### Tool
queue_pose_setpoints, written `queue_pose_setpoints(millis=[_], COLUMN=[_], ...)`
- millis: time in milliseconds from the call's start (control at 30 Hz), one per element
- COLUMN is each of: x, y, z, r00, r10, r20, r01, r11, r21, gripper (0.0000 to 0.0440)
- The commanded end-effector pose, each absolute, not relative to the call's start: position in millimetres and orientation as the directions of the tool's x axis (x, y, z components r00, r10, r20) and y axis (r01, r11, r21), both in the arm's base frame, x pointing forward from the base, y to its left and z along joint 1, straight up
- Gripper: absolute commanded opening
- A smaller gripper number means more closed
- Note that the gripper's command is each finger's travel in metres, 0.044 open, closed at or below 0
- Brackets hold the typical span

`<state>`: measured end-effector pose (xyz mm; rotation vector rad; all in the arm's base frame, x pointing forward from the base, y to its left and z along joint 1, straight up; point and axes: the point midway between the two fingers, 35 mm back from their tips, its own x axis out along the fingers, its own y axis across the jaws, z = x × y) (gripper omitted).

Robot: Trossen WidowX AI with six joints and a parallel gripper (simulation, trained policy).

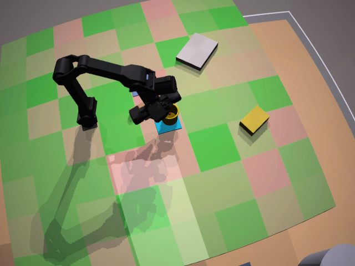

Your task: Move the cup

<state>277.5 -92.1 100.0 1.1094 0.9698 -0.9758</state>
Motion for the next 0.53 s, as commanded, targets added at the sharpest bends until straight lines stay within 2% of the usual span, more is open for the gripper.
queue_pose_setpoints(millis=[0, 167, 267, 500], x=[275.6, 272.9, 272.1, 270.7], y=[-92.4, -94.6, -97.2, -105.0], z=[108.7, 126.1, 138.5, 159.8], r00=[0.295, 0.328, 0.351, 0.381], r10=[-0.123, -0.125, -0.132, -0.146], r20=[-0.947, -0.936, -0.927, -0.913], r01=[0.948, 0.939, 0.932, 0.923], r11=[0.160, 0.148, 0.144, 0.119], r21=[0.275, 0.309, 0.333, 0.366], gripper=[0.0227, 0.0242, 0.0273, 0.0425])
